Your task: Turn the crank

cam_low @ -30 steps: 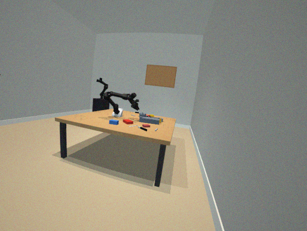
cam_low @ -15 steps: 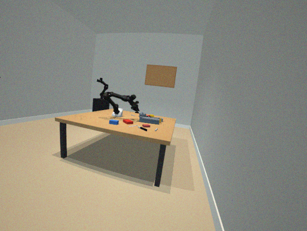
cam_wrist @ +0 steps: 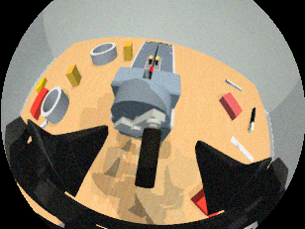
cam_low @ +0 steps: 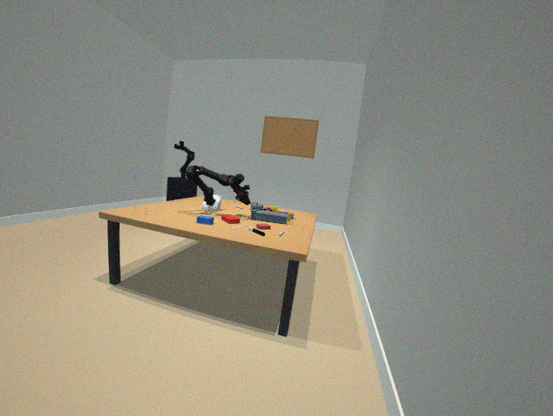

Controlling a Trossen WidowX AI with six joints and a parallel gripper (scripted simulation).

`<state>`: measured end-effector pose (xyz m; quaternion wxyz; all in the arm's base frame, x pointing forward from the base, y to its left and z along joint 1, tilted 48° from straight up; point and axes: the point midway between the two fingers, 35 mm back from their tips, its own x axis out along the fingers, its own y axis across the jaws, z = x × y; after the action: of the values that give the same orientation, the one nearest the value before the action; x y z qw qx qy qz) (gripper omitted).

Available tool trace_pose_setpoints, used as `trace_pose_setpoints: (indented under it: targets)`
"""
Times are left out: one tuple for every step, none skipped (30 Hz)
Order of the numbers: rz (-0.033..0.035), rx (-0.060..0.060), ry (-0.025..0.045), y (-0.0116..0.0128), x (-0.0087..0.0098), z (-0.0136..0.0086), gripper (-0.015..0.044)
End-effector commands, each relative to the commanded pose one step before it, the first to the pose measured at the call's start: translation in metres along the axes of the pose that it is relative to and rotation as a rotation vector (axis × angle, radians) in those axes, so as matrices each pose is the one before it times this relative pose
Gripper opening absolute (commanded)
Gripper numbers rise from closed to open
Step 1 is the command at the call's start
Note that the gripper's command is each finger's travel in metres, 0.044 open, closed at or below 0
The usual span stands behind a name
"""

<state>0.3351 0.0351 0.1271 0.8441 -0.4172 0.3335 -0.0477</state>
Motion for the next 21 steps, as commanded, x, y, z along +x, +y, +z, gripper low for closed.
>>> trace_pose_setpoints:
  targets:
    - [0.00438, -0.0086, 0.00221, 0.00164, 0.00524, -0.00729, 0.0440]
    - [-0.00033, -0.0001, -0.00020, -0.00007, 0.00097, -0.00121, 0.0440]
    - [-0.00035, -0.0002, -0.00021, -0.00007, 0.00096, -0.00121, 0.0440]
    - [-0.00037, -0.0002, -0.00022, -0.00007, 0.00095, -0.00122, 0.0440]
    - [-0.00039, -0.0002, -0.00023, -0.00008, 0.00093, -0.00121, 0.0440]
    - [-0.00032, -0.0001, -0.00019, -0.00006, 0.00072, -0.00096, 0.0440]
    - [-0.00020, -0.0001, -0.00012, -0.00004, 0.00043, -0.00058, 0.0440]
    - [0.00000, 0.0000, 0.00000, 0.00000, 0.00000, 0.00000, 0.0440]
    - [0.00000, 0.0000, 0.00000, 0.00000, 0.00000, 0.00000, 0.0414]
    - [0.00000, 0.0000, 0.00000, 0.00000, 0.00000, 0.00000, 0.0387]
    - [0.00000, 0.0000, 0.00000, 0.00000, 0.00000, 0.00000, 0.0361]
    - [0.00000, 0.0000, 0.00000, 0.00000, 0.00000, 0.00000, 0.0335]
    - [0.00000, 0.0000, 0.00000, 0.00000, 0.00000, 0.00000, 0.0309]
    - [0.00000, 0.0000, 0.00000, 0.00000, 0.00000, 0.00000, 0.0282]
    - [0.00000, 0.0000, 0.00000, 0.00000, 0.00000, 0.00000, 0.0256]
    - [0.00000, 0.0000, 0.00000, 0.00000, 0.00000, 0.00000, 0.0230]
    - [0.00000, 0.0000, 0.00000, 0.00000, 0.00000, 0.00000, 0.0204]
    - [0.00000, 0.0000, 0.00000, 0.00000, 0.00000, 0.00000, 0.0177]
    - [0.00000, 0.0000, 0.00000, 0.00000, 0.00000, 0.00000, 0.0151]
    - [0.00000, 0.0000, 0.00000, 0.00000, 0.00000, 0.00000, 0.0125]
    - [0.00000, 0.0000, 0.00000, 0.00000, 0.00000, 0.00000, 0.0099]
